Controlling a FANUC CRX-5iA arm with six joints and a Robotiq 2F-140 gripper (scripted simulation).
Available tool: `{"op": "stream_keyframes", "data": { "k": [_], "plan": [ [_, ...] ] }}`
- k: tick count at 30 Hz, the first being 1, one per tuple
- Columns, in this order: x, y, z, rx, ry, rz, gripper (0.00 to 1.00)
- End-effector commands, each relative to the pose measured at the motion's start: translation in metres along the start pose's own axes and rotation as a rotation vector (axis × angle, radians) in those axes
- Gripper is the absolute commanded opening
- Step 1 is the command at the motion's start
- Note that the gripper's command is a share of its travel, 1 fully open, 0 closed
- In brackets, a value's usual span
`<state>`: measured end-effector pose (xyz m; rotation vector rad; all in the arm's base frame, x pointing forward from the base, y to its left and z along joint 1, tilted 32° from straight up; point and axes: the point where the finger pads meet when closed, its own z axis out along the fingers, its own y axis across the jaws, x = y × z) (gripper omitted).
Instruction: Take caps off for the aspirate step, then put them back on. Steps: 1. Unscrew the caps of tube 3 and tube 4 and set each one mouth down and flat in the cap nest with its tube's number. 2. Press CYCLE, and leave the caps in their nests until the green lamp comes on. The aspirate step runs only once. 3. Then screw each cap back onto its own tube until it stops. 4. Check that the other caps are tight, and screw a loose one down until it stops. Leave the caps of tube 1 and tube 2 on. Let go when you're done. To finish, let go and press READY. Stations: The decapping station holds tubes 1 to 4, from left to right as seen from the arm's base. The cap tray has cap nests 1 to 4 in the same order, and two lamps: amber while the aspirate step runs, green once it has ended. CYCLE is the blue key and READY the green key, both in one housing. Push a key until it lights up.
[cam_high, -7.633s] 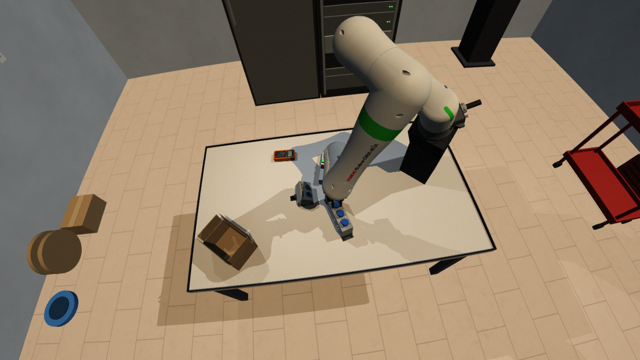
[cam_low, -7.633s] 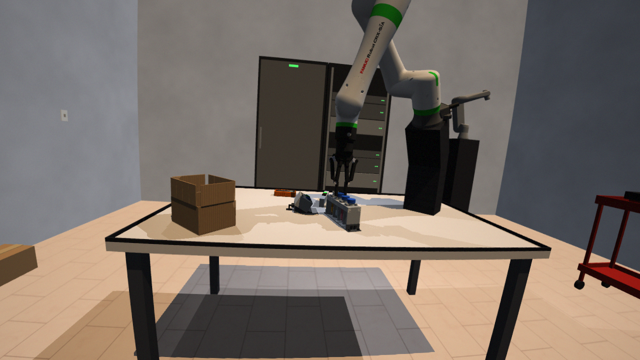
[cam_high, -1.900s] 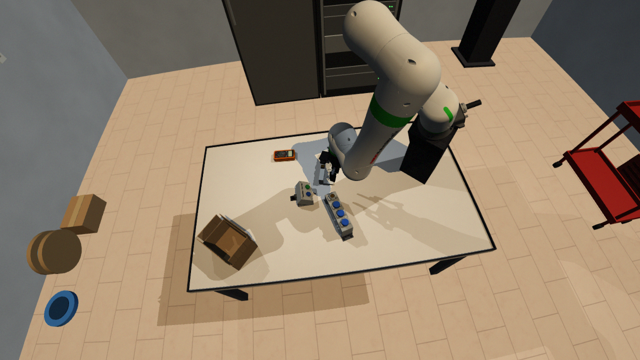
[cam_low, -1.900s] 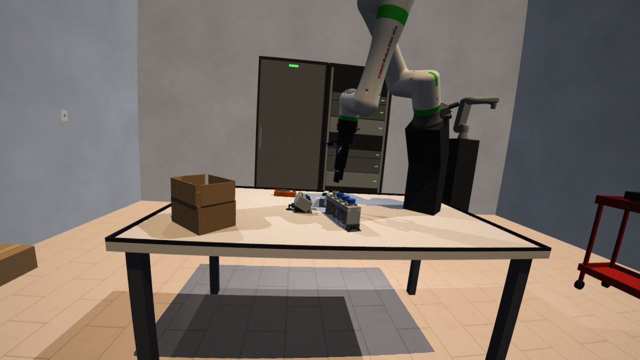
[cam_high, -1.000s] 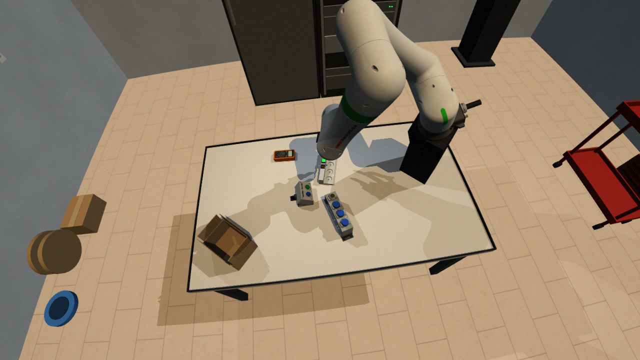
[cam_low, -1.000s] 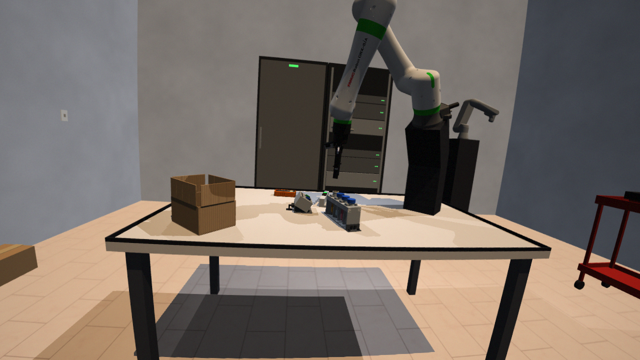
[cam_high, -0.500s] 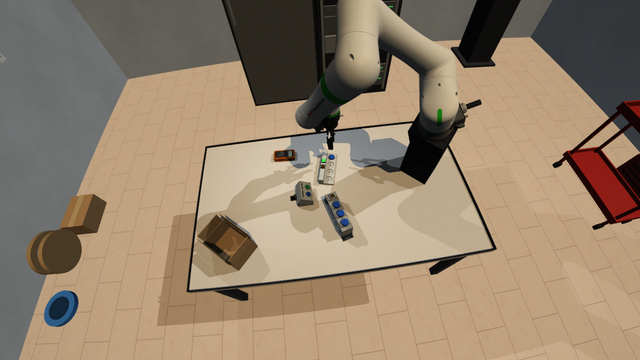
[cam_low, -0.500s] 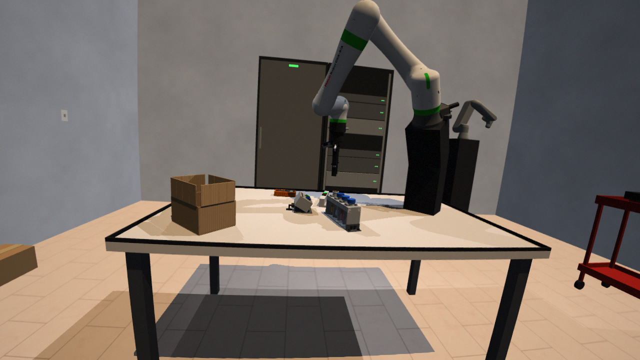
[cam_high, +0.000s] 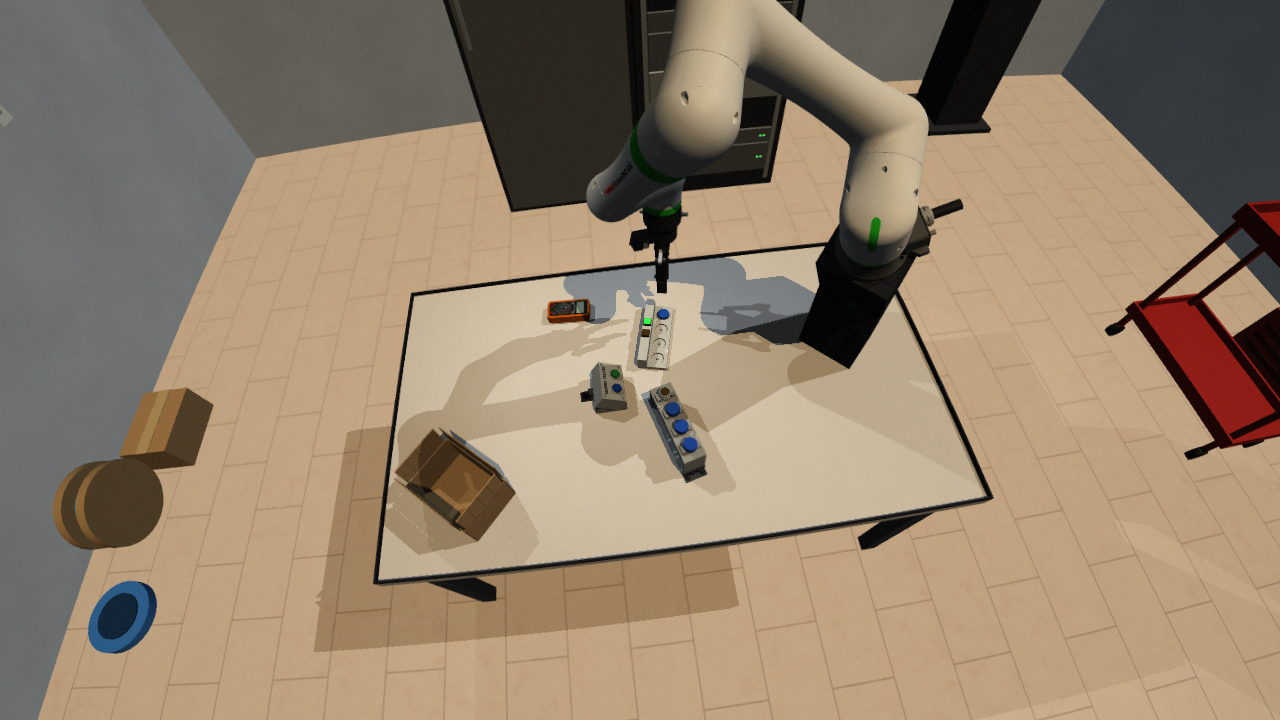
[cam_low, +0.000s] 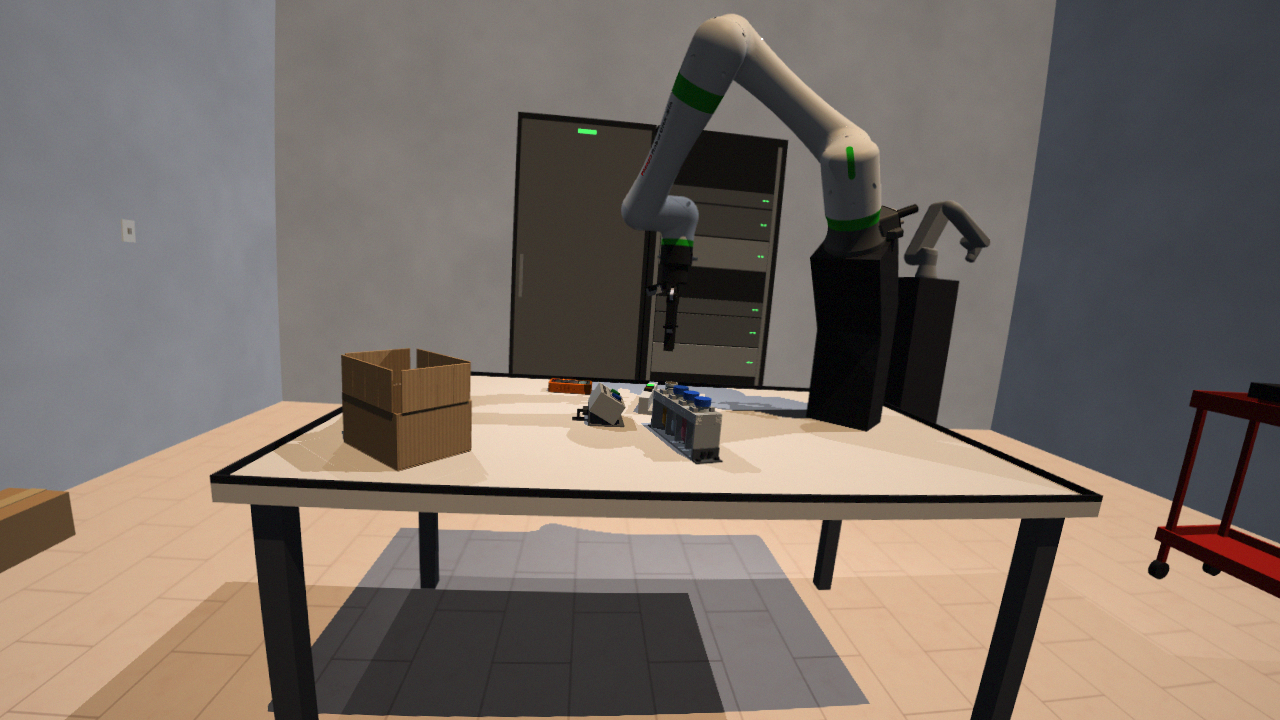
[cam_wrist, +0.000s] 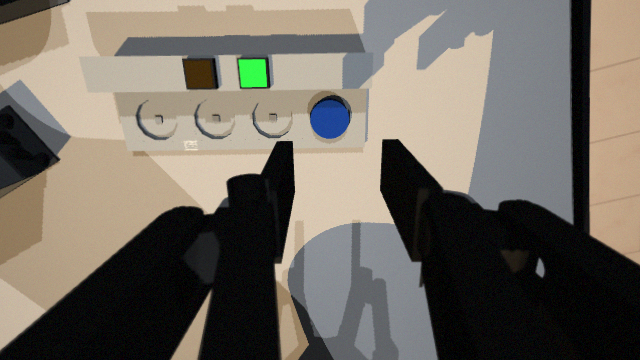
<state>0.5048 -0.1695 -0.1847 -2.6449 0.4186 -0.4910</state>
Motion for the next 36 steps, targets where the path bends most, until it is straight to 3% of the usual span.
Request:
{"op": "stream_keyframes", "data": {
  "k": [1, 26, 36],
  "plan": [
    [0.001, 0.001, 0.013, 0.000, 0.001, -0.001, 0.36],
    [0.001, 0.000, 0.128, 0.000, 0.001, 0.000, 0.36],
    [0.001, 0.000, 0.128, 0.000, 0.001, 0.000, 0.36]
  ]
}}
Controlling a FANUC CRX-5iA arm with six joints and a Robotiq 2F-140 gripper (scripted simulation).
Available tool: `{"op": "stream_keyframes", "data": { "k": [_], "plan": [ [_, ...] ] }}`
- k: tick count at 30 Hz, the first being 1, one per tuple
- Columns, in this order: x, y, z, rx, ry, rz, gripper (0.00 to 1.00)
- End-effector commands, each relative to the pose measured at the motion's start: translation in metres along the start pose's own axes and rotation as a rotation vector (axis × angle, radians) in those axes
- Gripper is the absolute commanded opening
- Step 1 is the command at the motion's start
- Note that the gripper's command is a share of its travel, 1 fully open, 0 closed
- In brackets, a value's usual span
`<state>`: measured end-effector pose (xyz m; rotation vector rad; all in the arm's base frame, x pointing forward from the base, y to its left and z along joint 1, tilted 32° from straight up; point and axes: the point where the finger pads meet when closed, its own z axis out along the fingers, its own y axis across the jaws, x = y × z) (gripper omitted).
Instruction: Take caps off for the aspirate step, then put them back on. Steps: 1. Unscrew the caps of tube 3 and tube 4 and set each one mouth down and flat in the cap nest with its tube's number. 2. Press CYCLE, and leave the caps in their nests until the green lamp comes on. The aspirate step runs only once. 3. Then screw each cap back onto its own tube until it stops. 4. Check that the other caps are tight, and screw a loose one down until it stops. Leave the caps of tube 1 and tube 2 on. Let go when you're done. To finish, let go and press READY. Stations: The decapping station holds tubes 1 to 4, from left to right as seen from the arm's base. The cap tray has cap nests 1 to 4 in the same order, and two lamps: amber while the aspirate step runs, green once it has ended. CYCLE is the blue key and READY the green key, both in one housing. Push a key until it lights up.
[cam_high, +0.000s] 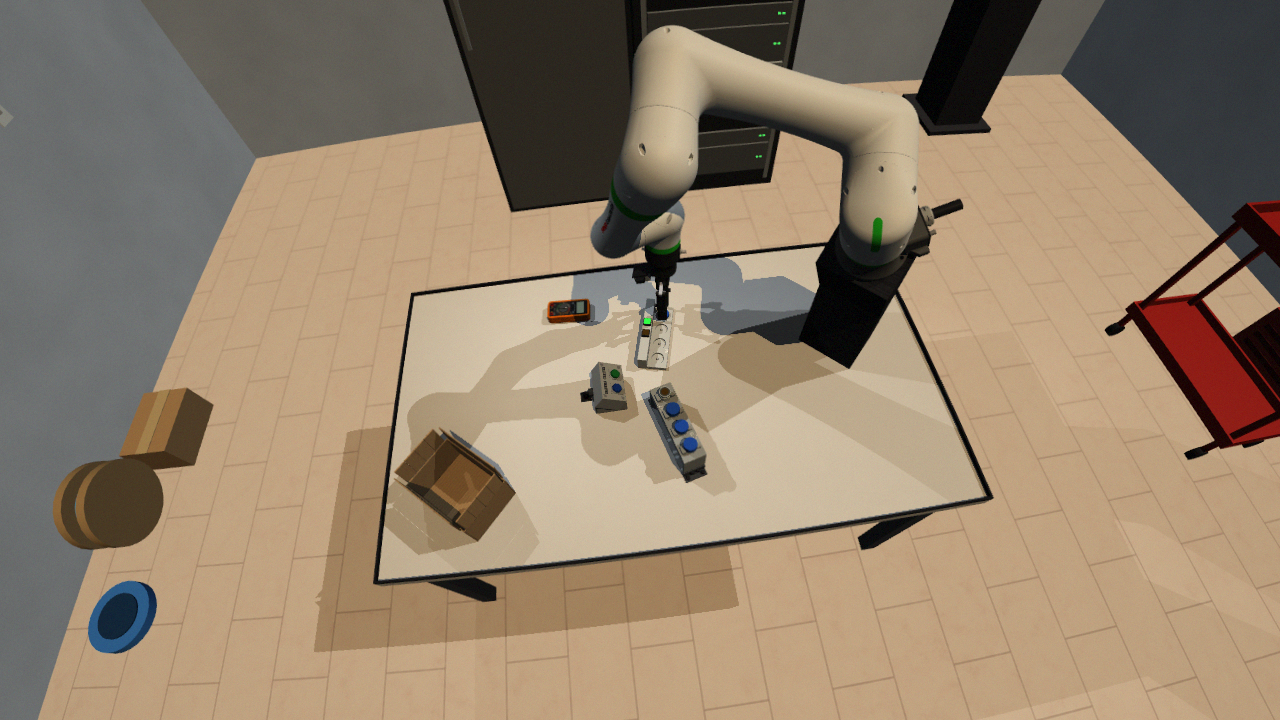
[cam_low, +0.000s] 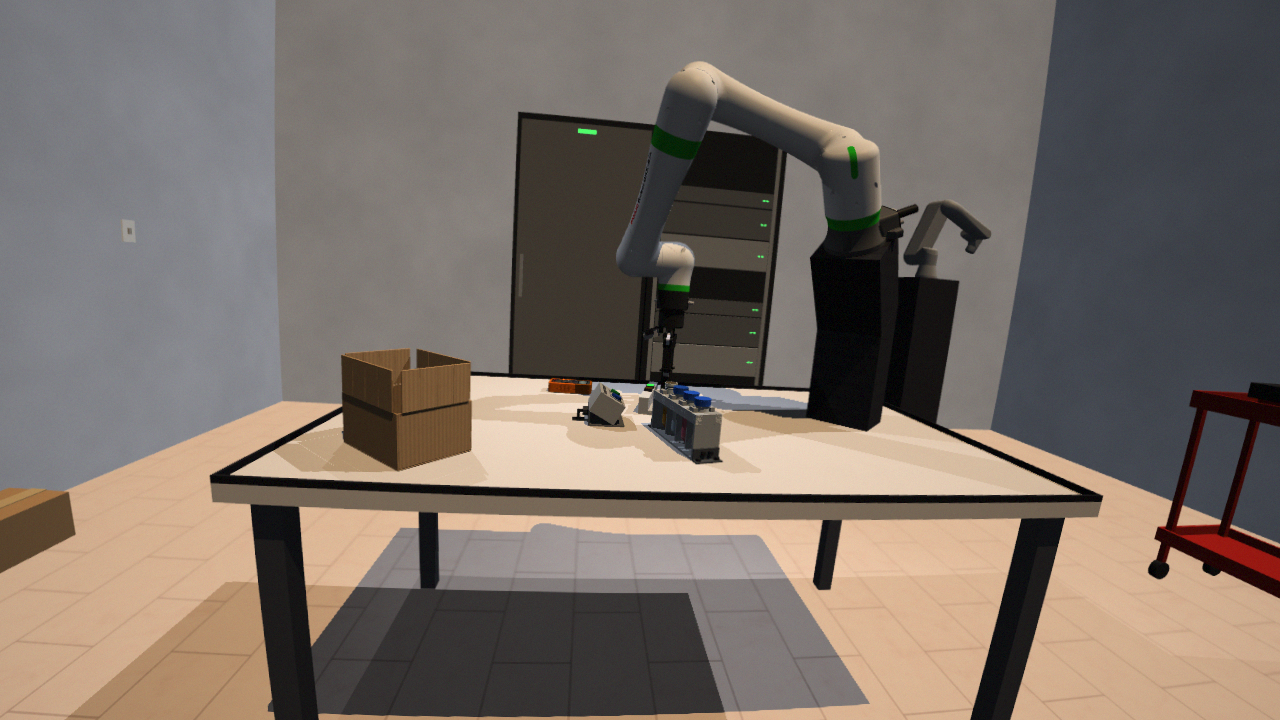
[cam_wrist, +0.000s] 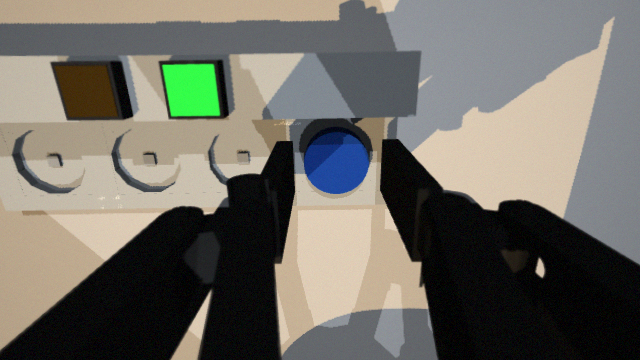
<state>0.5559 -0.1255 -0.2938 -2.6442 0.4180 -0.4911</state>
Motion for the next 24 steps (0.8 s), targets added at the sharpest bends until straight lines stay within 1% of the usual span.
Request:
{"op": "stream_keyframes", "data": {
  "k": [1, 24],
  "plan": [
    [0.0009, 0.0004, 0.0005, -0.001, 0.001, 0.000, 0.36],
    [0.0005, 0.0002, 0.0095, -0.001, 0.001, 0.000, 0.36]
  ]
}}
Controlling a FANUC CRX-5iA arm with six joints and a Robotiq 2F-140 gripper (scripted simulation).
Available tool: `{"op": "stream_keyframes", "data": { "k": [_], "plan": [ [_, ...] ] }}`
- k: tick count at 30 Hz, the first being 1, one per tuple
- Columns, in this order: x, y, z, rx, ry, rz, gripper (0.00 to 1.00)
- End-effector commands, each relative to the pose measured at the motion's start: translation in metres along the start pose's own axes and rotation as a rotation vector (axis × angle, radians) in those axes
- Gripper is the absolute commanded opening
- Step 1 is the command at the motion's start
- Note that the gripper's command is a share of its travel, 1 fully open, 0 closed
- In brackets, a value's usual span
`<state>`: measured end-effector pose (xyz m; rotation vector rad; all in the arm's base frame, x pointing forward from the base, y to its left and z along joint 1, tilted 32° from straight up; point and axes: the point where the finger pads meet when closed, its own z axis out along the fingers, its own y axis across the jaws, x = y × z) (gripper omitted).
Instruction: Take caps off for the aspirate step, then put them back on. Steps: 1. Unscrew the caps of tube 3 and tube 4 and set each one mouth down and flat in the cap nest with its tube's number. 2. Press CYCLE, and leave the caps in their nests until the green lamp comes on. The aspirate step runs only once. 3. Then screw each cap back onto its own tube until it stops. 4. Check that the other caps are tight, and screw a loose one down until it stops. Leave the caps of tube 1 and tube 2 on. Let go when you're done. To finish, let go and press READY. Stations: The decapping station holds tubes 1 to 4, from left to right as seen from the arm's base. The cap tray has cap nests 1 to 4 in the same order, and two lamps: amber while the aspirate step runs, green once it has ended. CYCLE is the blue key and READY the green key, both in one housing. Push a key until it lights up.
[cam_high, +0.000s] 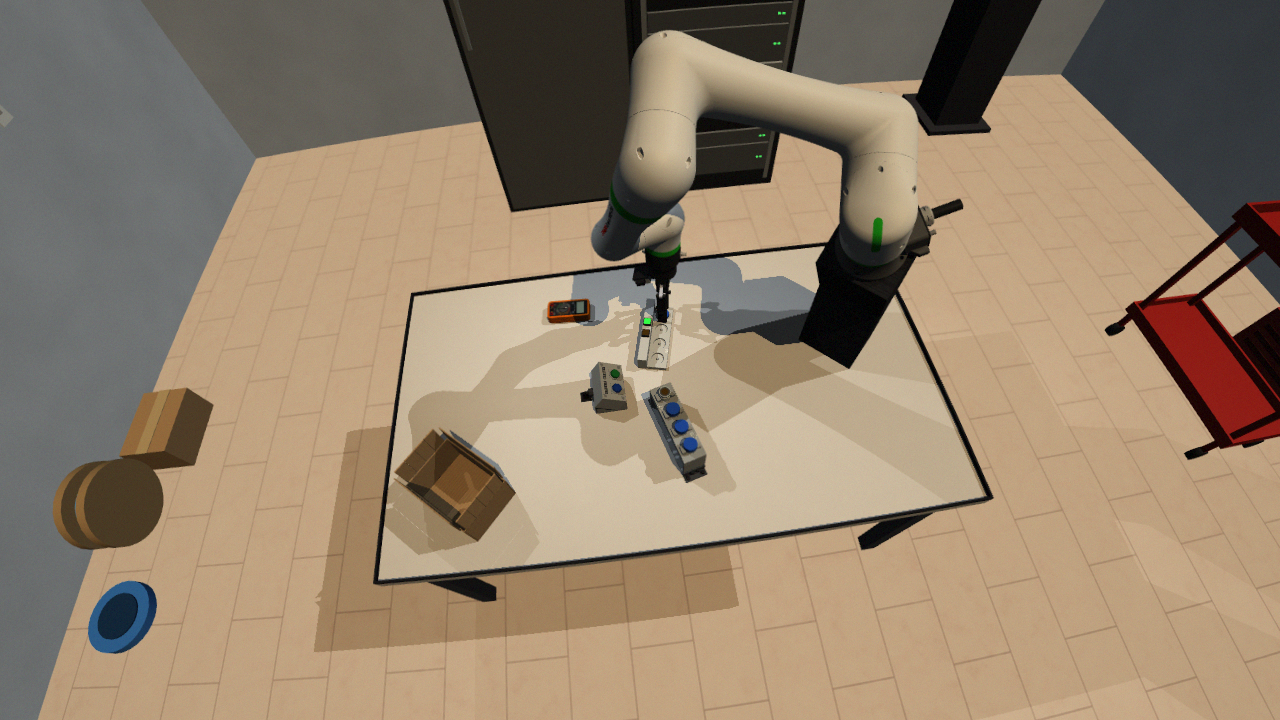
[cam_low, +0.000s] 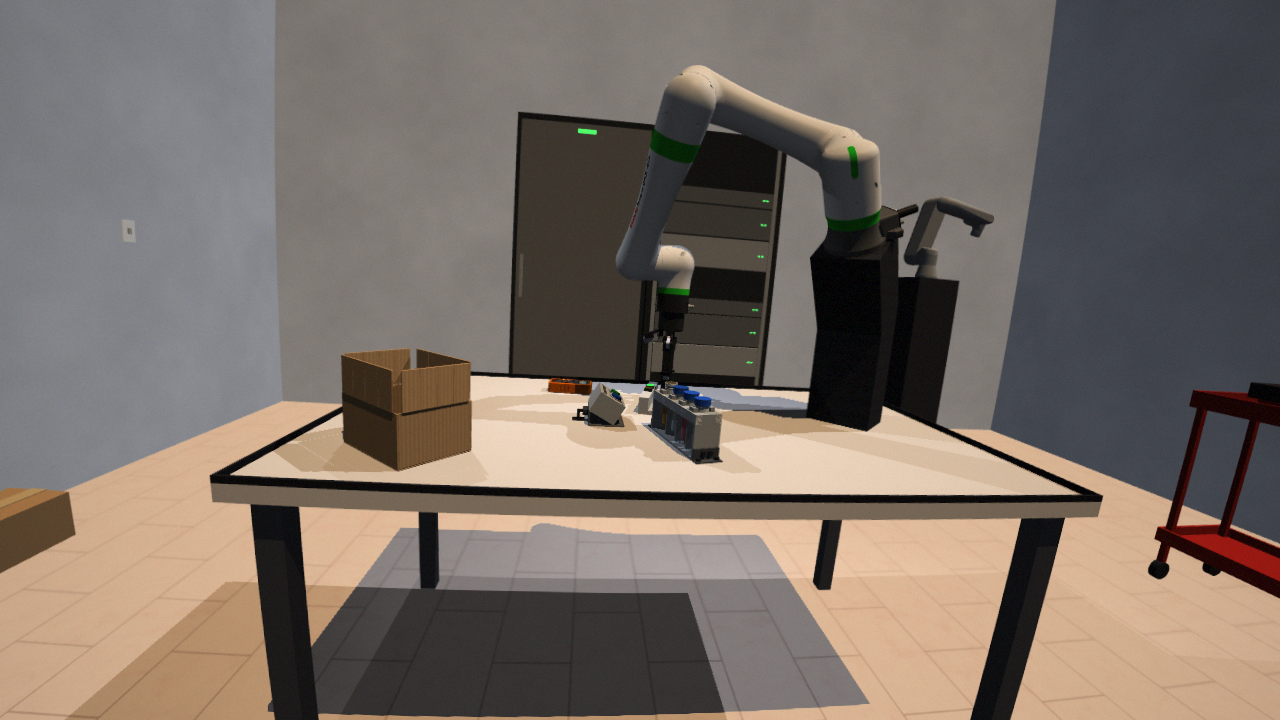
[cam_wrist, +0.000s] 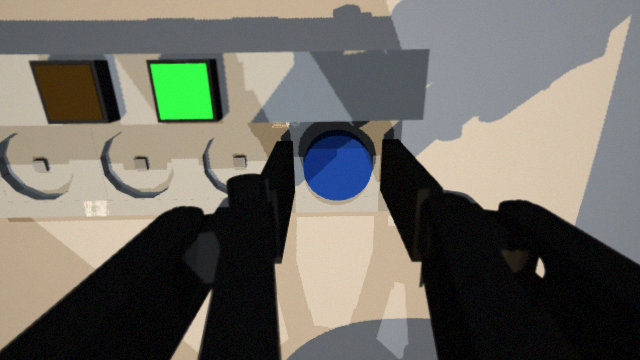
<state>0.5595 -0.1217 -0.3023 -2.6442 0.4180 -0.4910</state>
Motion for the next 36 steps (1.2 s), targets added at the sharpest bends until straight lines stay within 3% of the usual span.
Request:
{"op": "stream_keyframes", "data": {
  "k": [1, 2, 16, 20, 22, 36],
  "plan": [
    [0.001, 0.000, 0.000, -0.001, 0.001, 0.000, 0.36],
    [0.001, 0.000, 0.000, -0.001, 0.001, 0.000, 0.30],
    [0.001, 0.000, 0.000, -0.001, 0.002, 0.000, 0.30],
    [0.001, 0.000, -0.020, -0.001, 0.002, 0.000, 0.30],
    [0.001, 0.000, -0.020, -0.001, 0.002, 0.000, 0.30],
    [0.001, 0.000, -0.090, -0.001, 0.001, 0.000, 0.30]
  ]
}}
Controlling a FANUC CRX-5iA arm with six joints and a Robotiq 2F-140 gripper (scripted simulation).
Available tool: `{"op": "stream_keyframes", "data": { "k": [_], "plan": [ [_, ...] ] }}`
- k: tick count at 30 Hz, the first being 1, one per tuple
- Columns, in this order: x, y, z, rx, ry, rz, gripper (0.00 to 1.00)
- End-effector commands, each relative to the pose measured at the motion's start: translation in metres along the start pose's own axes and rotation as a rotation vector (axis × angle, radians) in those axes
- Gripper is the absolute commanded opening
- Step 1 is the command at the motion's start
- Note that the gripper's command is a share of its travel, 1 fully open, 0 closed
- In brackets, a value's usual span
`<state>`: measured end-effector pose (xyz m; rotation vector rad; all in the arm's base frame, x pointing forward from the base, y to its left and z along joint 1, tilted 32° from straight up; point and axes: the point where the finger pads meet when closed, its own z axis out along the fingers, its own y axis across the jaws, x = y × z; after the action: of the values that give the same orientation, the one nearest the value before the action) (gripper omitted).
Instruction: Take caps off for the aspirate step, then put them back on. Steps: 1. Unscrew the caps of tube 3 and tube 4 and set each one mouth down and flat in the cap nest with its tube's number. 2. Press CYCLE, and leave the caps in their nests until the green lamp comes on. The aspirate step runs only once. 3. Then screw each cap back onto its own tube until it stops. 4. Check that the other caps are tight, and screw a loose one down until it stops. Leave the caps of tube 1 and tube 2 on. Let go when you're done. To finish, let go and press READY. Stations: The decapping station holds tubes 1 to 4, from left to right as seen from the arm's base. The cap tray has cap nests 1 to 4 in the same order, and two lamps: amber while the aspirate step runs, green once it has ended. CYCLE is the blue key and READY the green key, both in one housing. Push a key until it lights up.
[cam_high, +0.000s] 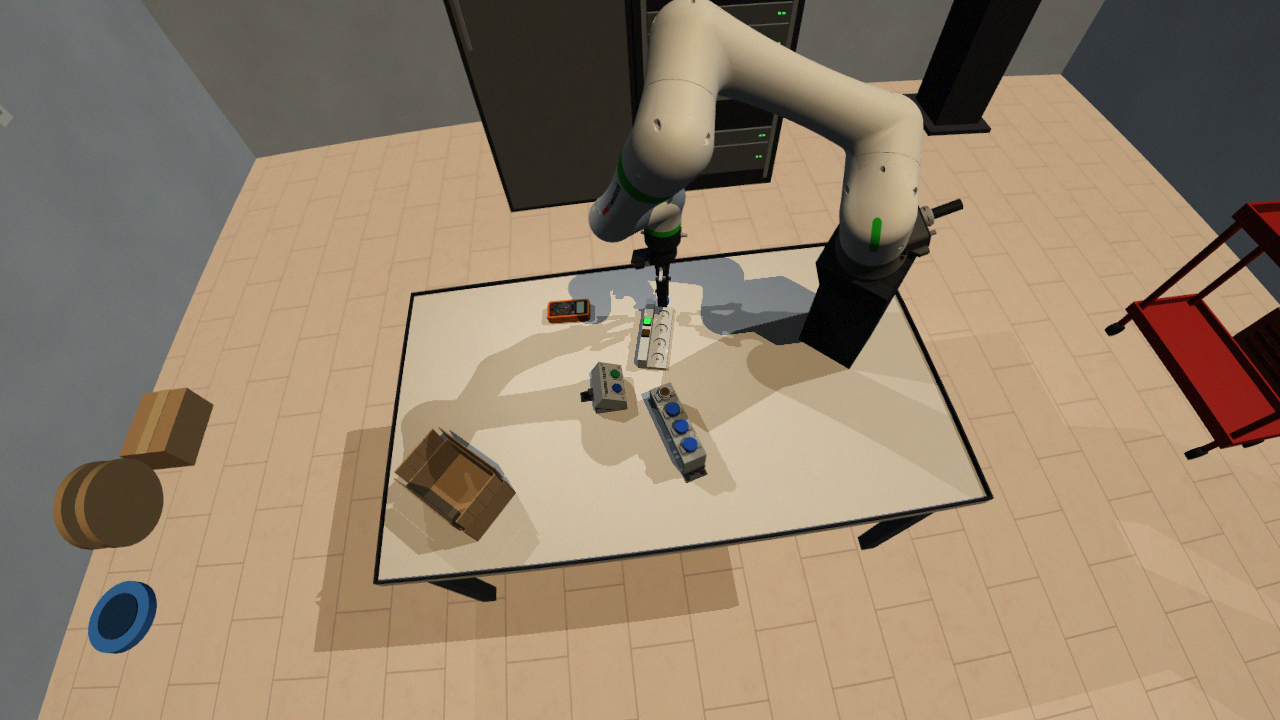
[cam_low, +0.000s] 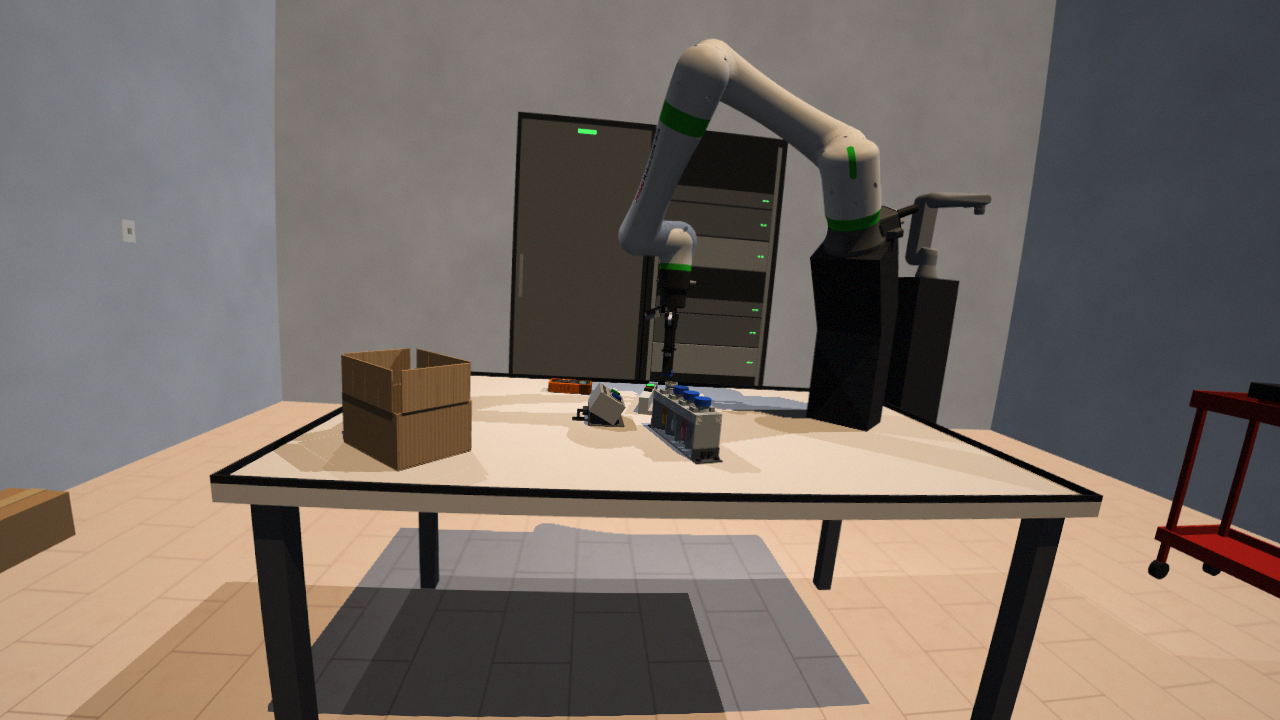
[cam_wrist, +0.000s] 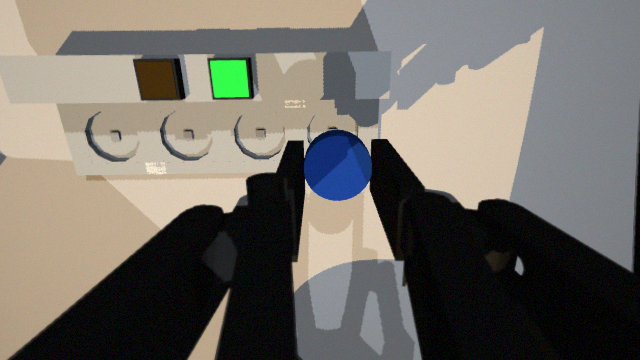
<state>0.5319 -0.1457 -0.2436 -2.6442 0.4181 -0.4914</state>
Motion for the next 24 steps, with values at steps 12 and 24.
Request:
{"op": "stream_keyframes", "data": {
  "k": [12, 24],
  "plan": [
    [0.001, 0.000, -0.071, -0.001, 0.001, 0.000, 0.30],
    [-0.004, -0.038, -0.071, 0.000, 0.002, 0.367, 0.30]
  ]
}}
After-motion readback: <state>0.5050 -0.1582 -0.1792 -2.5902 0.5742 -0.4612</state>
